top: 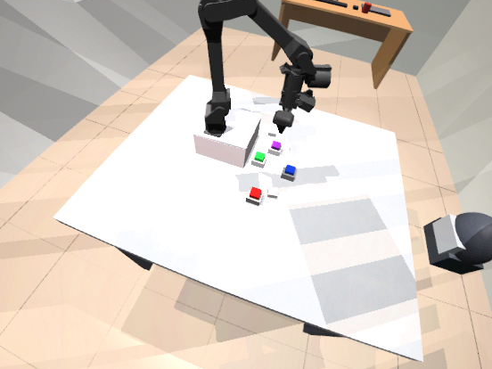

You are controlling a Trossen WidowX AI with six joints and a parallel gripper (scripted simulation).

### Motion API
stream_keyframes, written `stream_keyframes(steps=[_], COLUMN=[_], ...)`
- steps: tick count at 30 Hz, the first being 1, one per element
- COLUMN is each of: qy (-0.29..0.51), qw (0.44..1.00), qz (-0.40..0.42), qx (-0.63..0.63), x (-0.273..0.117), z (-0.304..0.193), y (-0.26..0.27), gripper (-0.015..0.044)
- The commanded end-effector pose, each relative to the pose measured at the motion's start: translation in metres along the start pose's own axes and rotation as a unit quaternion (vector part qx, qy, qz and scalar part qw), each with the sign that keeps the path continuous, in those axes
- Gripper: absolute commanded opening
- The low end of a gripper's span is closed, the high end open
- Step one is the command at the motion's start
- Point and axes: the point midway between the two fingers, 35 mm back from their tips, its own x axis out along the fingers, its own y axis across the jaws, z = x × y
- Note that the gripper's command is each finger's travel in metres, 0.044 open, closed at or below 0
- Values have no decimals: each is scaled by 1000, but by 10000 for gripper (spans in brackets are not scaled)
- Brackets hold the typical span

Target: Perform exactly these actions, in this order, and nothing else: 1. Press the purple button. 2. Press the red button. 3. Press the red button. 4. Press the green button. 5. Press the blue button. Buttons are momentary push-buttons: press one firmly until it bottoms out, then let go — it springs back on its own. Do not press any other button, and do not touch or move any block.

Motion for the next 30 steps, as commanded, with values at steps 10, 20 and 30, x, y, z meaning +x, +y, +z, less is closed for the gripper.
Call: stream_keyframes(steps=[10, 20, 30], qy=[25, 25, 25], qw=[1000, 1000, 1000], qz=[7, 7, 7], qx=[5, 5, 5], x=[68, 68, 72], z=[-8, -8, -8], y=[-3, -3, -3], gripper=[242, 20, 20])
